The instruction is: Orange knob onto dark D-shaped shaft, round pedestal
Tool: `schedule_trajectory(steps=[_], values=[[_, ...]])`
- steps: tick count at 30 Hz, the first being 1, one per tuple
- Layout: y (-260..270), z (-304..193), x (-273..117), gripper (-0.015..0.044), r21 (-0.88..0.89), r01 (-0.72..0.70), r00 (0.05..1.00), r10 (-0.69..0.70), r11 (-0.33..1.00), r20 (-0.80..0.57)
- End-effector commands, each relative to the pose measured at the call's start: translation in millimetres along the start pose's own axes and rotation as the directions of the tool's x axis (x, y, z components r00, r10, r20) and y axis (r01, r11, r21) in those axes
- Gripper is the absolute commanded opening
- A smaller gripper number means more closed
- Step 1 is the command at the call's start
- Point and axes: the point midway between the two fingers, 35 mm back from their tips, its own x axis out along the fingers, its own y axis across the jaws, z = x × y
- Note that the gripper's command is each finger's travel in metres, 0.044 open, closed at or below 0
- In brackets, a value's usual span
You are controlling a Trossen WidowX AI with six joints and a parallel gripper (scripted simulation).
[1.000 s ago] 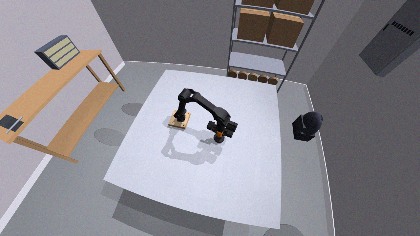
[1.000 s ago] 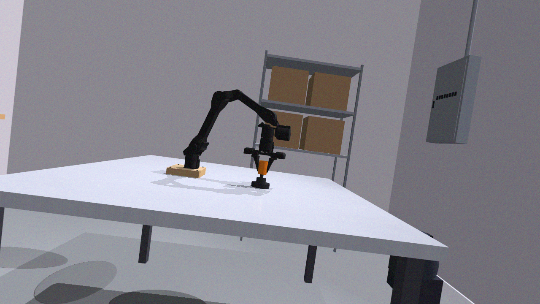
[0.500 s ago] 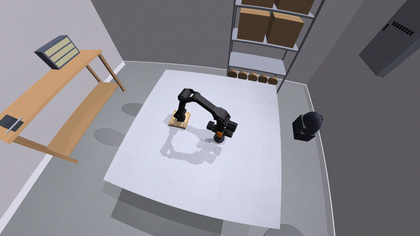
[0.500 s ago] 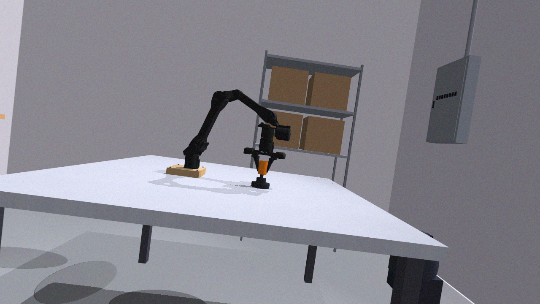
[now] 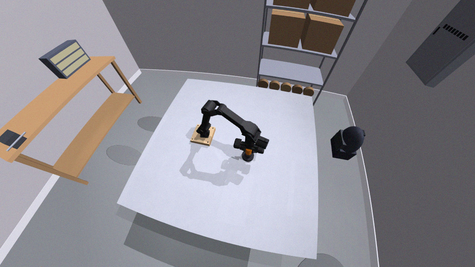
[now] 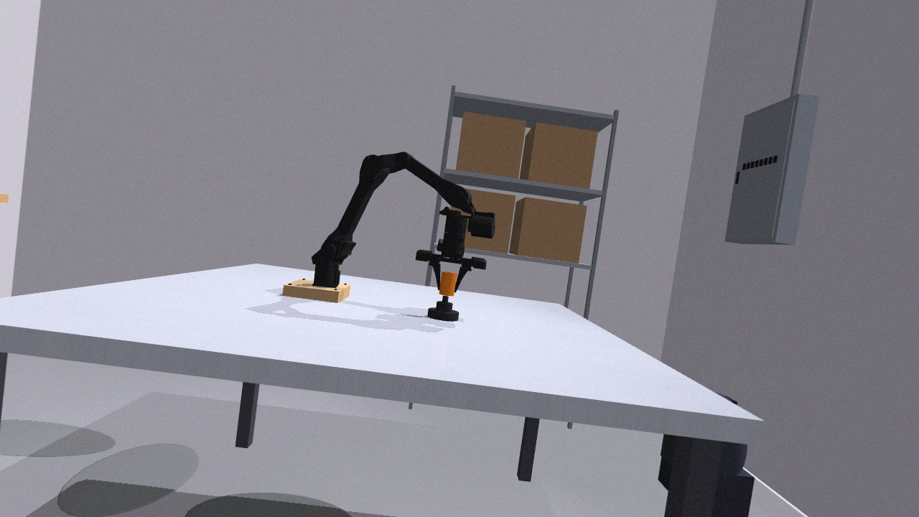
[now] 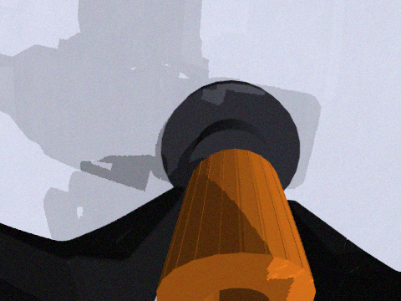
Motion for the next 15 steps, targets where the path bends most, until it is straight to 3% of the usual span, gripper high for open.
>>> schedule_trajectory(steps=[1,15], values=[[0.2,-0.7,0.9,0.0,-0.043,0.0,1.0,0.0,0.999,-0.005],[0.8,-0.8,4.0,0.0,-0.043,0.0,1.0,0.0,0.999,-0.005]])
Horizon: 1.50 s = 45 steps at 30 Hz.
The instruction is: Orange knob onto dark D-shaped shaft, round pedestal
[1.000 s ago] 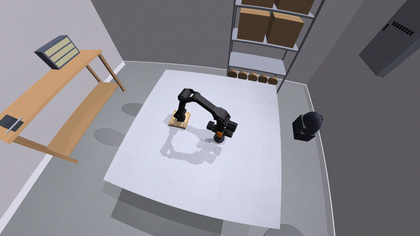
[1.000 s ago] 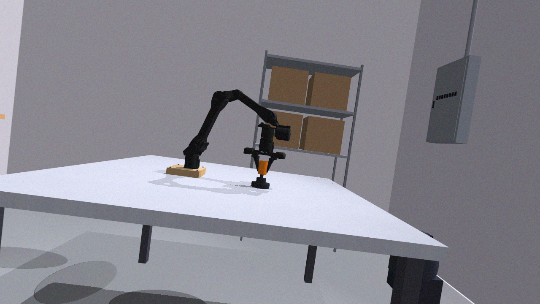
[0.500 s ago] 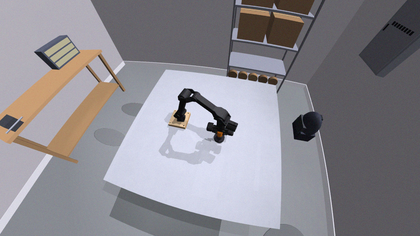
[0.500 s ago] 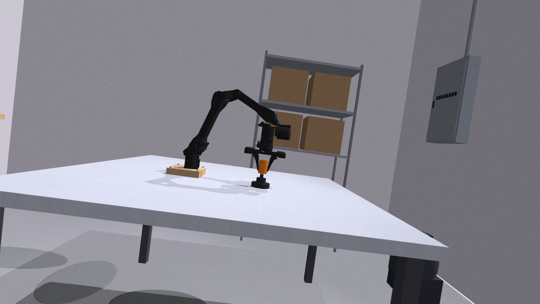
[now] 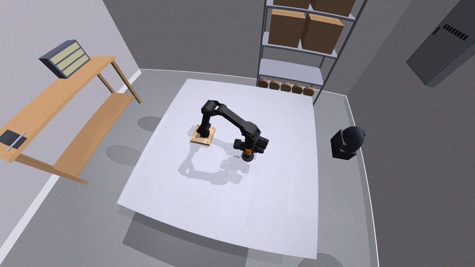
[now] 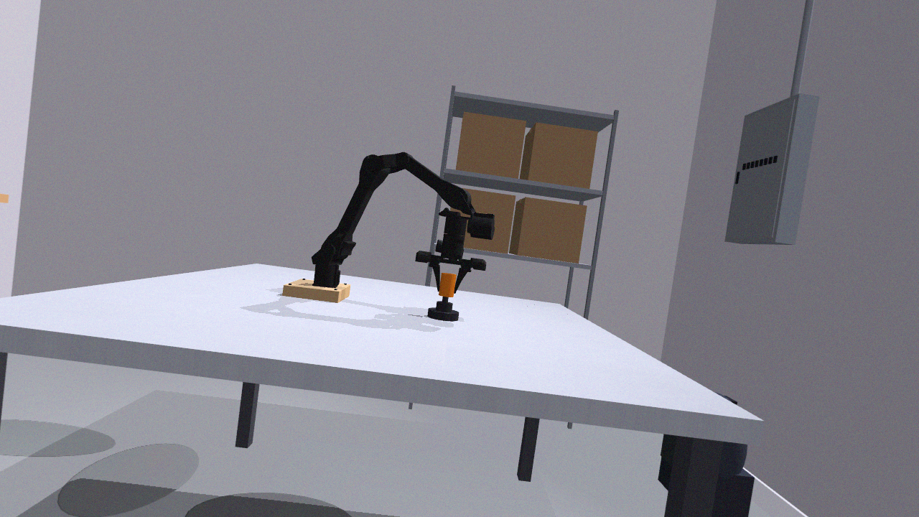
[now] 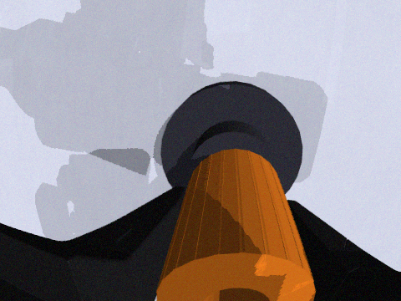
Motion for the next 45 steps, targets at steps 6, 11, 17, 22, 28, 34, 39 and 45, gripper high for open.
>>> schedule_trajectory(steps=[6,11,17,22,28,34,39,45], values=[[0.3,-0.9,1.1,0.0,-0.004,0.0,1.0,0.0,1.0,-0.006],[0.9,-0.8,-1.7,0.0,-0.004,0.0,1.0,0.0,1.0,-0.005],[0.3,-0.9,-4.6,0.0,-0.029,0.0,1.0,0.0,1.0,-0.005],[-1.1,-1.1,-4.5,0.0,-0.201,-0.001,1.0,0.0,0.979,-0.005],[-0.2,-0.8,-0.9,0.0,-0.212,-0.001,1.0,0.0,0.977,-0.005],[0.3,-0.9,-0.1,0.0,-0.212,-0.001,1.0,0.0,0.977,-0.005],[0.2,-0.9,0.2,0.0,-0.212,-0.001,1.0,0.0,0.977,-0.005],[0.3,-1.0,0.6,0.0,-0.212,-0.001,1.0,0.0,0.977,-0.005]])
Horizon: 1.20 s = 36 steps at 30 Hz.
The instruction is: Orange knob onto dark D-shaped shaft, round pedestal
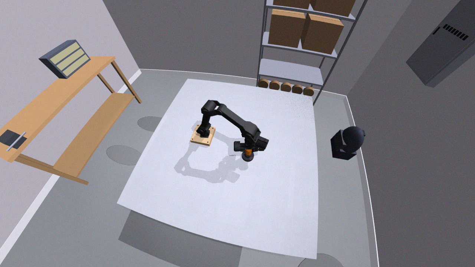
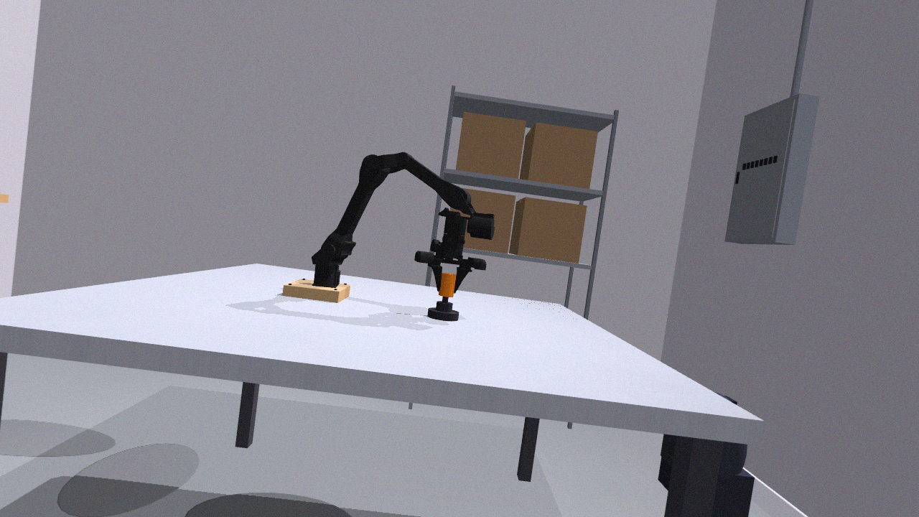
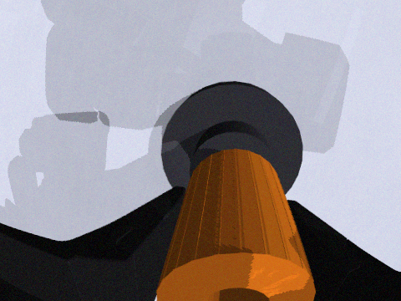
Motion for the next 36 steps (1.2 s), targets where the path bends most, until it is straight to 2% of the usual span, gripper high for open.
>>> schedule_trajectory(steps=[1,15,22,36], values=[[0.1,-1.0,0.5,0.0,-0.003,-0.001,1.0,0.001,1.0,-0.005],[0.0,-1.0,-4.6,0.0,-0.012,-0.001,1.0,0.001,1.0,-0.005],[-0.8,-1.1,-3.6,0.0,-0.211,-0.002,1.0,0.001,0.977,-0.005],[0.1,-1.1,0.3,0.0,-0.211,-0.003,1.0,0.001,0.977,-0.005]])
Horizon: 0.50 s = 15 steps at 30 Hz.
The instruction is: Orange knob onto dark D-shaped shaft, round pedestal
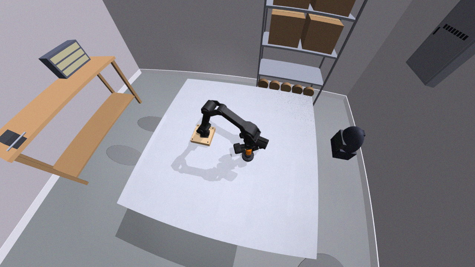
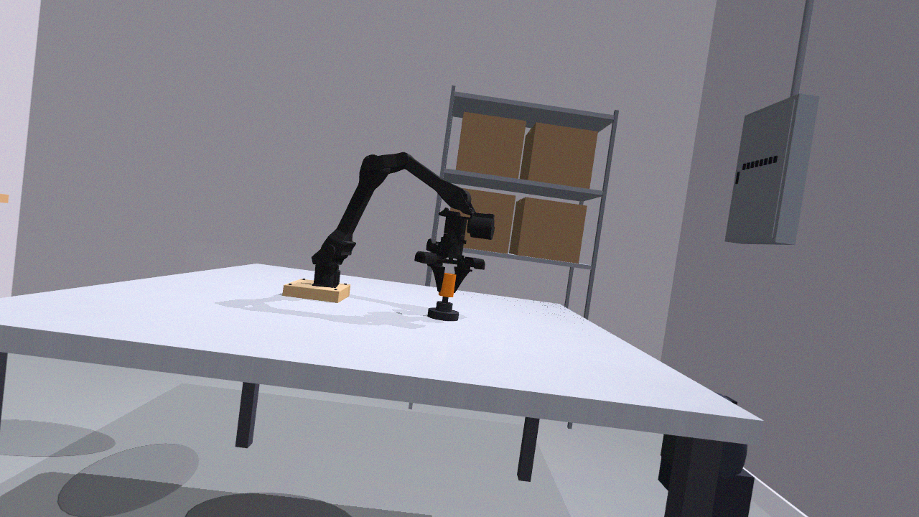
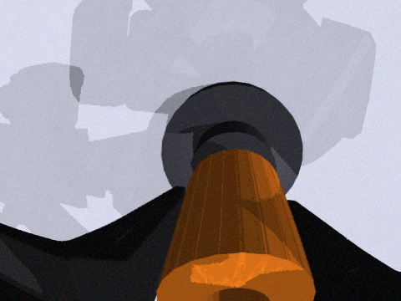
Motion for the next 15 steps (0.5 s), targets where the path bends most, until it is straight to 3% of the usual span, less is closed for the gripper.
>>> schedule_trajectory(steps=[1,15], values=[[0.2,-1.0,0.6,0.0,-0.004,-0.002,1.0,0.002,1.0,-0.005],[0.4,-0.7,-0.1,0.0,-0.004,-0.002,1.0,0.002,1.0,-0.005]])
